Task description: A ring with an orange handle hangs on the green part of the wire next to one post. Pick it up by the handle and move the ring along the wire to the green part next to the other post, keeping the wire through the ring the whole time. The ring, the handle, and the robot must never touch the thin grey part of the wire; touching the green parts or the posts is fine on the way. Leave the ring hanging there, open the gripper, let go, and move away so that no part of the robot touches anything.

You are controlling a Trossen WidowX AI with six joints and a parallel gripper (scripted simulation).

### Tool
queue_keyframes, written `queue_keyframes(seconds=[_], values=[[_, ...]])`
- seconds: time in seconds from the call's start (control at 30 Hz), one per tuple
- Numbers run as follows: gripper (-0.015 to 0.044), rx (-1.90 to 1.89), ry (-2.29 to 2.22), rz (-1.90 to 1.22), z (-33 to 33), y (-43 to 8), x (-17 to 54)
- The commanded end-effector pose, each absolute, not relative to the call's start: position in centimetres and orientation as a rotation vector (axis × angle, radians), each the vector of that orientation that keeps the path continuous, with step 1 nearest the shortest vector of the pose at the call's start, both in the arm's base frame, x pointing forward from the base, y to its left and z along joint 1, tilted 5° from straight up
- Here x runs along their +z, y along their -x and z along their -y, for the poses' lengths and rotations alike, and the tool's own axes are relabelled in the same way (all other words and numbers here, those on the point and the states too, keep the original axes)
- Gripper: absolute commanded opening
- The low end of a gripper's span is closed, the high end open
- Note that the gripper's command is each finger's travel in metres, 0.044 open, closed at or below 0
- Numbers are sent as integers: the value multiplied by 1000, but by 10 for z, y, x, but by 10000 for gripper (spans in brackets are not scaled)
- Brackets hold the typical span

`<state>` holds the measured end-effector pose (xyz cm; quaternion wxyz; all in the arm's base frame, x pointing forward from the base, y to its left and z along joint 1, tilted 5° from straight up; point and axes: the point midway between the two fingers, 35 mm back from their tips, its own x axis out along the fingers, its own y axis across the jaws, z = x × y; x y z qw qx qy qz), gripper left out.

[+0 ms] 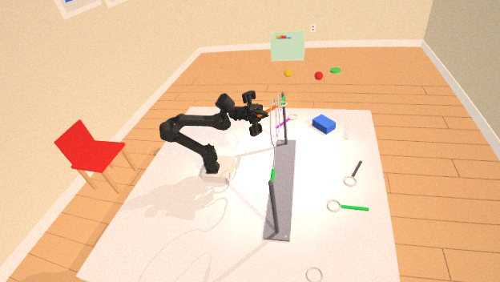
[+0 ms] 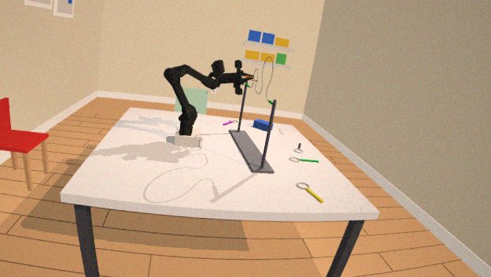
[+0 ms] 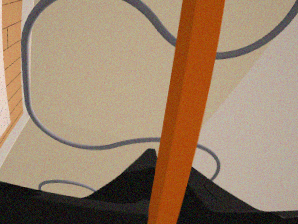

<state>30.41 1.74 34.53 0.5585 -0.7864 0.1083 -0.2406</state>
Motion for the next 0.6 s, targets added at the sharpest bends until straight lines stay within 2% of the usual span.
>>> queue_keyframes(seconds=[0.0,0.57], values=[[-150,-562,1800,-270,-13,-303,337],[-150,-487,1447,-346,-10,-303,280]])
